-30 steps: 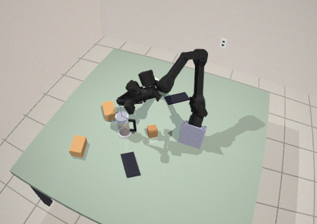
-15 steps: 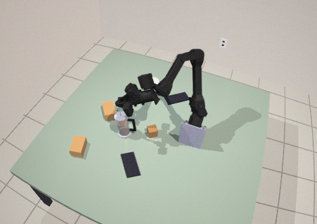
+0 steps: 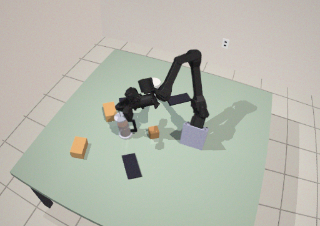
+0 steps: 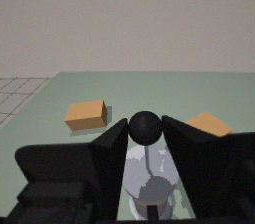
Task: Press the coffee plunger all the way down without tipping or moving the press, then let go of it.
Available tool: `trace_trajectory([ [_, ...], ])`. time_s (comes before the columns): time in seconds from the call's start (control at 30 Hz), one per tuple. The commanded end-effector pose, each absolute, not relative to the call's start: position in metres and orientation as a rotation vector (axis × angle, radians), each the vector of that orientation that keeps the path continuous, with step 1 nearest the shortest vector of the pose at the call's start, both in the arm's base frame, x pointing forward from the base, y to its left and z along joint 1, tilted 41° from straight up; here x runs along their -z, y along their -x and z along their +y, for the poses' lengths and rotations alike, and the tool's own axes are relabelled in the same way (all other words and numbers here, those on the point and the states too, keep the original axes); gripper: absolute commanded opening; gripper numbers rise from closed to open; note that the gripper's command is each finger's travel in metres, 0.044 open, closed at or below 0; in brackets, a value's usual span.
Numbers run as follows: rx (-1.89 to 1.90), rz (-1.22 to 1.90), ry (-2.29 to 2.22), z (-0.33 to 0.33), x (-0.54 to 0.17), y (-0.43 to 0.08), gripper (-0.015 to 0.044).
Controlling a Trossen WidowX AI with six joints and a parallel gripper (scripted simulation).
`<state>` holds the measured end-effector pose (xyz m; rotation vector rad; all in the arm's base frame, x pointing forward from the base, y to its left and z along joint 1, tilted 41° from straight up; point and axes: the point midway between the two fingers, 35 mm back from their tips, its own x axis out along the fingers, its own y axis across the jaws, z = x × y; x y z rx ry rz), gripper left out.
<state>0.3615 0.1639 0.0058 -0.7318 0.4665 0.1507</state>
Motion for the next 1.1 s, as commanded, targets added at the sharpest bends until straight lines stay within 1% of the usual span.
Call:
trace_trajectory([
  [0.0, -0.126, 0.550, 0.776, 0.139, 0.020, -0.356, 0.0119],
  [1.07, -0.124, 0.548, 0.777, 0.142, 0.027, -0.375, 0.0119],
])
